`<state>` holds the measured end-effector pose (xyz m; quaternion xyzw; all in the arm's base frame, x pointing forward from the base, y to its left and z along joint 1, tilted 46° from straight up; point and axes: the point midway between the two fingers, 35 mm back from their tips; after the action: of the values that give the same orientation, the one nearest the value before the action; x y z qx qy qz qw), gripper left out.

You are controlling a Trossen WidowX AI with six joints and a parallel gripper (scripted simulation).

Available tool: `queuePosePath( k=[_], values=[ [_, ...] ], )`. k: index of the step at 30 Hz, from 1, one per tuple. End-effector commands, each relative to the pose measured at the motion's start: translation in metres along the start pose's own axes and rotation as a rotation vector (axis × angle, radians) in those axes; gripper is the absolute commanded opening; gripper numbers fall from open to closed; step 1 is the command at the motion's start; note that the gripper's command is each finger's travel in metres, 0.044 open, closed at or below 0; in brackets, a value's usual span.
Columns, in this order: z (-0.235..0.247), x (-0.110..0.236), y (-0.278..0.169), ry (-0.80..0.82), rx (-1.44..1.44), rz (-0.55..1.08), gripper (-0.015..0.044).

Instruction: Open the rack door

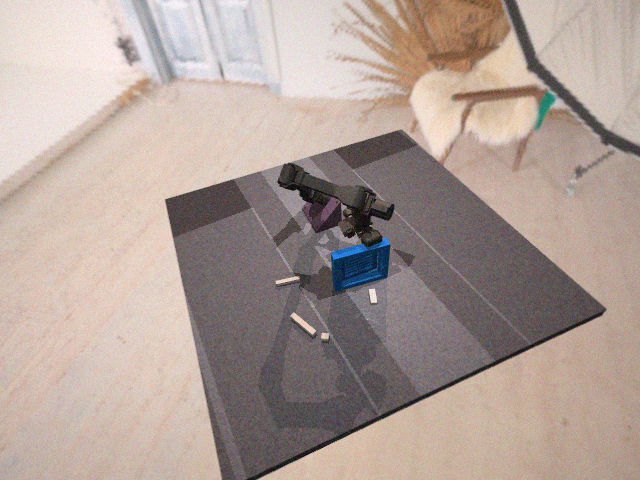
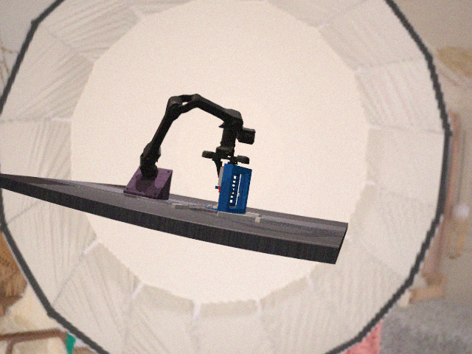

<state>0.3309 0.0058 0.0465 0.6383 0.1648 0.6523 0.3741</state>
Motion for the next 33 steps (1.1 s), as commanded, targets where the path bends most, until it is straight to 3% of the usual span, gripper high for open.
queuePosePath(
  k=[1, 33],
  values=[
    [-0.004, 0.0, 0.003, 0.003, 0.111, -0.002, 0.0021],
    [-0.05, 0.0, 0.051, -0.001, 0.749, -0.005, 0.0021]
  ],
)
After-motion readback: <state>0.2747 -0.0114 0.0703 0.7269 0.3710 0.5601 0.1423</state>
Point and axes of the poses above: the point midway between the two fingers, 35 mm back from their tips, its own x axis back along the fingers, its own z axis across the jaws, y = z × x, and after that the axes turned 9 degrees about -x, right-handed
